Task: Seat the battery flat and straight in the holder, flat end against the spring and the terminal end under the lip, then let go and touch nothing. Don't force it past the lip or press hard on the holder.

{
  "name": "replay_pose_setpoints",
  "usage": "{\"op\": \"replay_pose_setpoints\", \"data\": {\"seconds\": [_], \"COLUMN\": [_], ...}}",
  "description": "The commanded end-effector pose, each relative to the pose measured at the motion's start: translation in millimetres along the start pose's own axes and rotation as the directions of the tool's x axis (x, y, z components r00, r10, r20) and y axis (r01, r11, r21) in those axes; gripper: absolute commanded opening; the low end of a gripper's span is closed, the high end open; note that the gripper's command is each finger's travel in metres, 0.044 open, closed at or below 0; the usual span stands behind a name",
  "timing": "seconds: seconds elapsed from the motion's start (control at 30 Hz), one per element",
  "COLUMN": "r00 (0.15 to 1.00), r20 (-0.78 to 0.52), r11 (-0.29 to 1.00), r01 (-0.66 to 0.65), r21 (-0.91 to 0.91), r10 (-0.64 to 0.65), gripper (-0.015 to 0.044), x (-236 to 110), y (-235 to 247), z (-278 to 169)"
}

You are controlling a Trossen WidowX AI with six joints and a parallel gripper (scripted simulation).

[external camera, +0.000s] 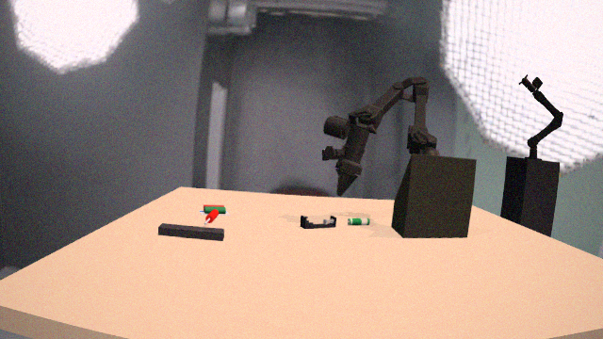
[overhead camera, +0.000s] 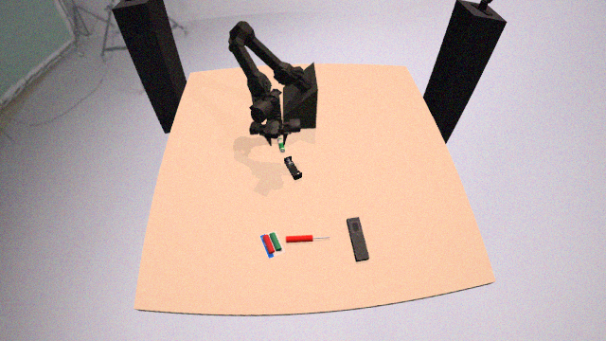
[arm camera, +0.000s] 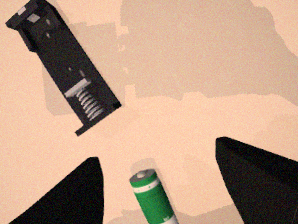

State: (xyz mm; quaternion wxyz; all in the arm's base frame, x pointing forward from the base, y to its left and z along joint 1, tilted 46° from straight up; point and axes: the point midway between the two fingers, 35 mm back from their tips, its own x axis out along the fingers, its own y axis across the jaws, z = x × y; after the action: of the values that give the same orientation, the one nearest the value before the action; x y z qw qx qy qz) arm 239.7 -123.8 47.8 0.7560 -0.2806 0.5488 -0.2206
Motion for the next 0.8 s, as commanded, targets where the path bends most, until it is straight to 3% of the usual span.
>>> {"op": "replay_pose_setpoints", "data": {"seconds": [0.0, 0.77], "r00": [0.966, 0.963], "r20": [-0.25, -0.261], "r11": [0.972, 0.97], "r01": [0.006, 0.001], "r21": [-0.234, -0.244], "r10": [-0.066, -0.067], "gripper": [0.0229, 0.0229], "x": [15.6, 31.1], "y": [8.5, 8.5], "z": [-60.7, -65.8]}}
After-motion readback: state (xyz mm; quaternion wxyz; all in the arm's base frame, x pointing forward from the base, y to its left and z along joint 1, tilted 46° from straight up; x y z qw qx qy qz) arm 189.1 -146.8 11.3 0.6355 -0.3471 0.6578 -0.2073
